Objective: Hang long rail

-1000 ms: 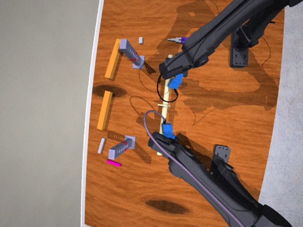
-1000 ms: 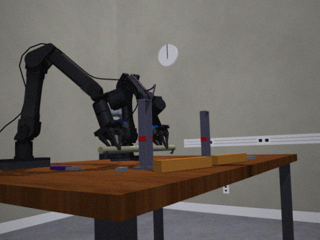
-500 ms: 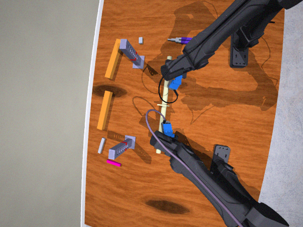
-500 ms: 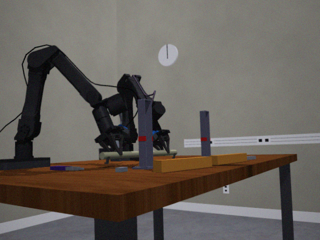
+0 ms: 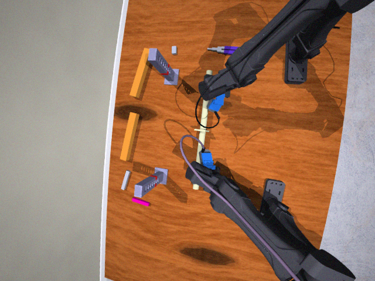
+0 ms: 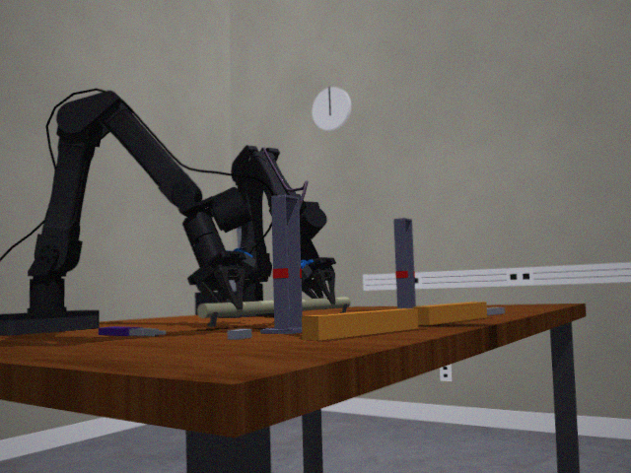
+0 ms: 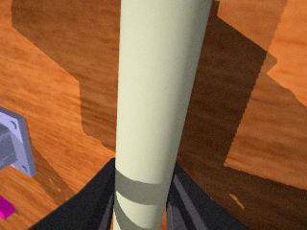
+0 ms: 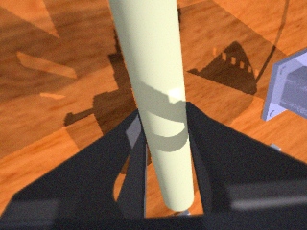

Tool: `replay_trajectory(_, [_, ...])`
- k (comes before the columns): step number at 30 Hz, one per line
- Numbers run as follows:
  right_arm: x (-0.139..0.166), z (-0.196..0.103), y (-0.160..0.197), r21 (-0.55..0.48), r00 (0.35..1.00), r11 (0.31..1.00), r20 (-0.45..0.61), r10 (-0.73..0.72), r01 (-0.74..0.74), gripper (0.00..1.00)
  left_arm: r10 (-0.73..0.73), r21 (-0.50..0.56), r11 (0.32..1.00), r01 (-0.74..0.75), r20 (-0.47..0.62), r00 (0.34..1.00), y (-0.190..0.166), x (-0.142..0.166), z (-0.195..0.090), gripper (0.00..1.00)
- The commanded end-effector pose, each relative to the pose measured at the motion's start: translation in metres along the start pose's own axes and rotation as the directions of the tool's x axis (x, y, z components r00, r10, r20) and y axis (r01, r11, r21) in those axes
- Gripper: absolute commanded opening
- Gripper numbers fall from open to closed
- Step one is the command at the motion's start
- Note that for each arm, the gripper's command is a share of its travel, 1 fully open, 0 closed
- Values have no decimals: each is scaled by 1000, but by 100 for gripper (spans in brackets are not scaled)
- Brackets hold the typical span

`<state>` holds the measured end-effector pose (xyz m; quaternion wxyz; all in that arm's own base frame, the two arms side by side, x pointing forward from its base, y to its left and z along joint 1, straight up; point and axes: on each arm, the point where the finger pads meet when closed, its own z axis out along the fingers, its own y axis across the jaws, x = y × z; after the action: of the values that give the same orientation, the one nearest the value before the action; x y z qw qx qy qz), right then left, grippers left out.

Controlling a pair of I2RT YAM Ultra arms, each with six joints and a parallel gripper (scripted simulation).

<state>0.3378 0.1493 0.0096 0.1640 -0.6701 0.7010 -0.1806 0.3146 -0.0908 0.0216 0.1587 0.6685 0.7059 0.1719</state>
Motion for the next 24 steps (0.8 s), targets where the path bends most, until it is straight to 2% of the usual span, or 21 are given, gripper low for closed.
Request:
replay_trajectory(1, [-3, -2, -11, 39, 1000, 999, 13, -1, 1, 19, -6, -59, 998, 6, 7, 1000, 15, -1, -2, 19])
replay_trajectory(19, [-3, 0, -8, 24, 1000, 1000, 16, -1, 0, 19, -7, -45, 999, 7, 9, 1000, 12, -1, -1, 19])
replay_trajectory(24, [-2, -1, -4, 9, 1000, 1000, 7, 3, -3, 19, -3, -13, 1000, 3, 5, 1000, 5, -2, -1, 19])
